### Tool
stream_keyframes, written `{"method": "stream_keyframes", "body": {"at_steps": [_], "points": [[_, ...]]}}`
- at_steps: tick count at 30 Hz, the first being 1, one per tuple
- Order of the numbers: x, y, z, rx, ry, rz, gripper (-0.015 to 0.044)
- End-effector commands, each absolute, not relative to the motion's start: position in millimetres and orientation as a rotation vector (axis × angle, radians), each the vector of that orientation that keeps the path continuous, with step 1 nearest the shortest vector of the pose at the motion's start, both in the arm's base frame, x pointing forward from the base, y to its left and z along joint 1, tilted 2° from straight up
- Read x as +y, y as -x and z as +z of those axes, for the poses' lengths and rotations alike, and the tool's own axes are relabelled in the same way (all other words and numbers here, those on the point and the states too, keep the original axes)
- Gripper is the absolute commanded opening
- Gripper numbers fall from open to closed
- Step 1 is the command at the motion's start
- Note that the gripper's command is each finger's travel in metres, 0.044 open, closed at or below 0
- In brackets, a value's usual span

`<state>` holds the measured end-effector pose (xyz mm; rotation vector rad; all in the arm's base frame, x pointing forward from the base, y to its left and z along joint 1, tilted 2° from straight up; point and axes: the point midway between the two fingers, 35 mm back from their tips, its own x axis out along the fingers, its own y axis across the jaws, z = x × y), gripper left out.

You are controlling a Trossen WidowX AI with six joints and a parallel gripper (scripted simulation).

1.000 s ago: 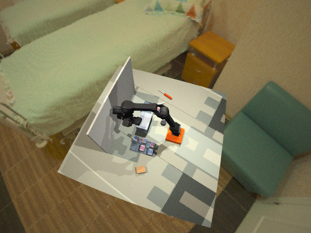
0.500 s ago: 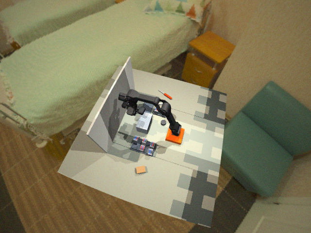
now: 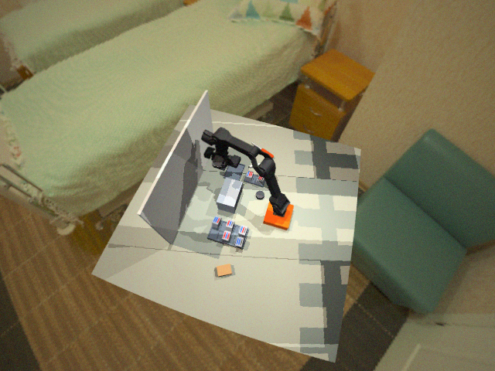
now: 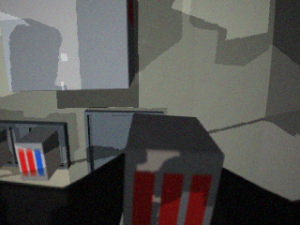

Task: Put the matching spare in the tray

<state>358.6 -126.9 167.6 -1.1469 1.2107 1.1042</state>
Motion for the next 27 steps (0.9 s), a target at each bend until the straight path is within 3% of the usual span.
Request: {"method": "stream_keyframes", "body": {"at_steps": [1,11,27], "points": [[-152,-348,167,1.208,1.154,1.115,0.0],[-205,-320,166,1.208,1.166,1.131,0.0],[-207,-322,157,1.208,1.166,1.131,0.0]]}}
